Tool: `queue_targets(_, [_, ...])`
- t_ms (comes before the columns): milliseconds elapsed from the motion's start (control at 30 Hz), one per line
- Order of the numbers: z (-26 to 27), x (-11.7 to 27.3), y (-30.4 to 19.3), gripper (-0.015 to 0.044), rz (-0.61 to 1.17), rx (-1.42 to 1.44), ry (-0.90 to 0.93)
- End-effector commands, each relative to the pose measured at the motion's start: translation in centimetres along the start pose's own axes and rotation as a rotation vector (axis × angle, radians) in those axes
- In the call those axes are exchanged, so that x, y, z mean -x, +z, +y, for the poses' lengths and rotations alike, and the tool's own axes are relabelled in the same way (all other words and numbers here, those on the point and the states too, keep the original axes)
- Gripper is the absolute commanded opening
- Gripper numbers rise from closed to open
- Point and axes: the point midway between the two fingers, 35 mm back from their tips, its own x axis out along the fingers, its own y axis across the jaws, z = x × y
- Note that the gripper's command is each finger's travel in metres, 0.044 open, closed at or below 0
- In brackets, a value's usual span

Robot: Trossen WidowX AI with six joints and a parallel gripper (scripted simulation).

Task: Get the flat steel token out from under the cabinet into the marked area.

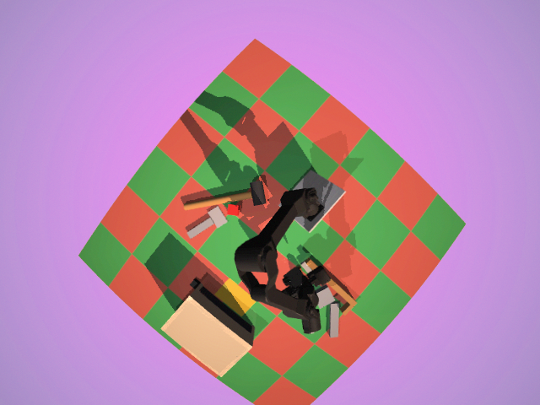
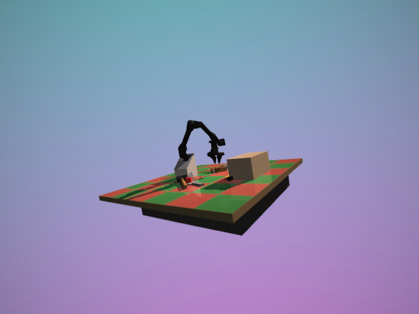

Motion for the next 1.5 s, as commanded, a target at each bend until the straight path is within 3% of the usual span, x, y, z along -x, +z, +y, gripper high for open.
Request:
queue_targets(0, [-0.02, 0.04, -0.03, 0.0270, 0.002, 0.039, -0.004])
queue_targets(1467, [0.00, 0.04, 0.00, 0.0270, 0.002, 0.384, -0.003])
